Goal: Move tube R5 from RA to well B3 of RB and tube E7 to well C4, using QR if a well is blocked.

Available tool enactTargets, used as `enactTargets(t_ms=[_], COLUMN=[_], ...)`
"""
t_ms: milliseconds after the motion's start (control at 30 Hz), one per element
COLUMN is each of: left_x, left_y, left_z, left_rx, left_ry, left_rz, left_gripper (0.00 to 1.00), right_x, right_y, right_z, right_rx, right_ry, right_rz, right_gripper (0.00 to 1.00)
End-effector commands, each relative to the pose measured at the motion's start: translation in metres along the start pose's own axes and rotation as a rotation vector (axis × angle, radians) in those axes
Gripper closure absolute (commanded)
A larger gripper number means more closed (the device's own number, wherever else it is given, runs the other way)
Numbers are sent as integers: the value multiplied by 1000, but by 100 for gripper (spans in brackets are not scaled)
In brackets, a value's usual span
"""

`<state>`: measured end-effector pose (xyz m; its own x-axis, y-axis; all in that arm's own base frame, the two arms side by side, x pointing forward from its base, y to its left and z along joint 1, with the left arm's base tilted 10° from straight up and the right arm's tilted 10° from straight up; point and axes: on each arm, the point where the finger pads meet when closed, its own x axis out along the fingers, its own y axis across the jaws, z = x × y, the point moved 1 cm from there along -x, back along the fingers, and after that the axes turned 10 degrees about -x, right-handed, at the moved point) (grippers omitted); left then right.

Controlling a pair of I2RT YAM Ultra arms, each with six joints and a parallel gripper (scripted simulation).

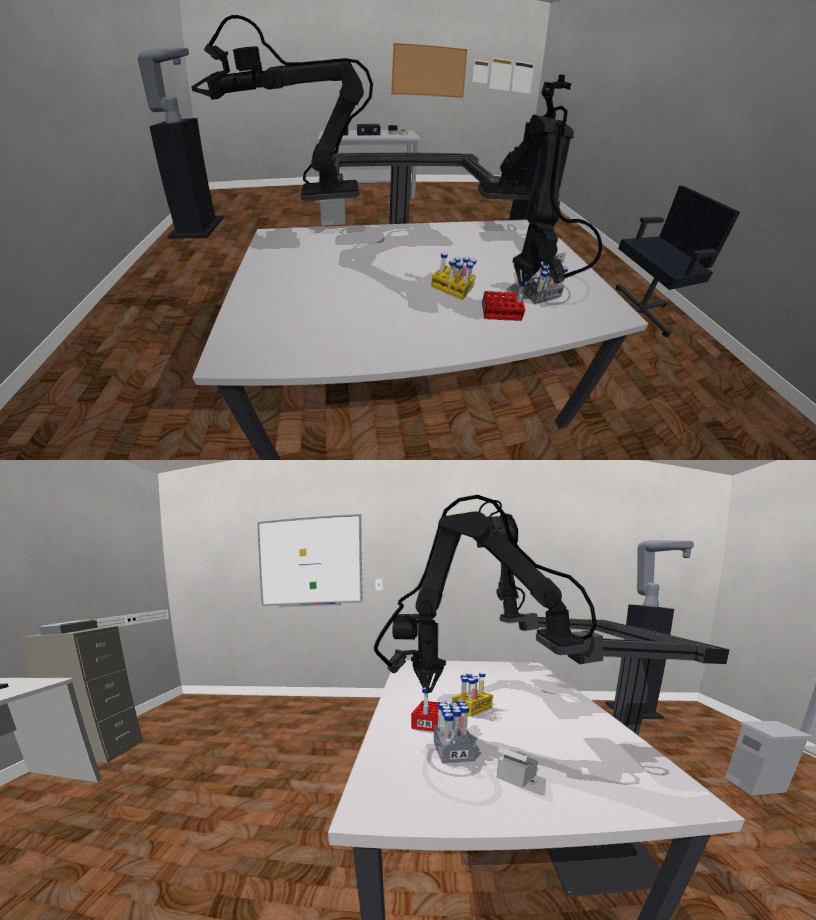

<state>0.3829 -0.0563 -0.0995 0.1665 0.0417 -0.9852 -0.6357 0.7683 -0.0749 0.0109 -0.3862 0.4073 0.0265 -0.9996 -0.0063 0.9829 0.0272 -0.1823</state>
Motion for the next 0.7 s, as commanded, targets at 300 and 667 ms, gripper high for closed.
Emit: enactTargets(t_ms=[300, 667], left_x=[0, 0], left_y=[-10, -5], left_z=[10, 5], left_rx=[1, 1], left_ry=[-22, -13], left_rz=[-21, -13], left_gripper=[100, 76], right_x=[-12, -12], right_y=[-12, -12], right_z=[22, 22], right_rx=[8, 8], right_ry=[-45, -45], right_rz=[-31, -31], right_gripper=[100, 100])
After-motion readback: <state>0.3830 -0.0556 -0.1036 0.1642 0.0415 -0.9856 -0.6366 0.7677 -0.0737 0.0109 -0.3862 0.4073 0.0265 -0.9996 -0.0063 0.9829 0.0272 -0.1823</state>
